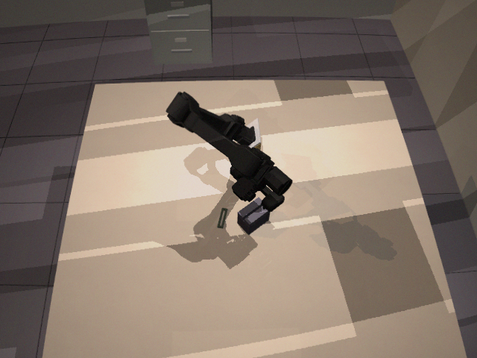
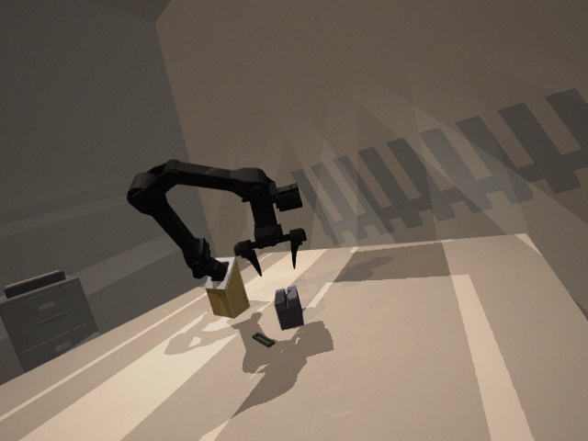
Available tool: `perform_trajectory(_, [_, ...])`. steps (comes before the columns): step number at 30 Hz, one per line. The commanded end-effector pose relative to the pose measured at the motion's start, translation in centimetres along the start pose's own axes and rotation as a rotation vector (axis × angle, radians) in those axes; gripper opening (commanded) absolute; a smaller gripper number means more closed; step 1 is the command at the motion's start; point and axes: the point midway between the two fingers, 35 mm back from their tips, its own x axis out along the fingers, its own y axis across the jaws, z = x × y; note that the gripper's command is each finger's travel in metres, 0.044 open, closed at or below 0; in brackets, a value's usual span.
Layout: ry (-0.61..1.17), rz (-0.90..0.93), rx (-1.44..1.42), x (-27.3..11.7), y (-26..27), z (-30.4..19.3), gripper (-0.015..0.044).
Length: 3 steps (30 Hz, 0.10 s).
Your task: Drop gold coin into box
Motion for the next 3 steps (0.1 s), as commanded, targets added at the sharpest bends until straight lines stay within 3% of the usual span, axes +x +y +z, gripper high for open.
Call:
perform_trajectory(1, [0.003, 0.006, 0.010, -0.37, 0.04, 0.09, 0.0440])
perform_trajectory(3, [0.003, 0.006, 0.010, -0.37, 0.04, 0.09, 0.0440])
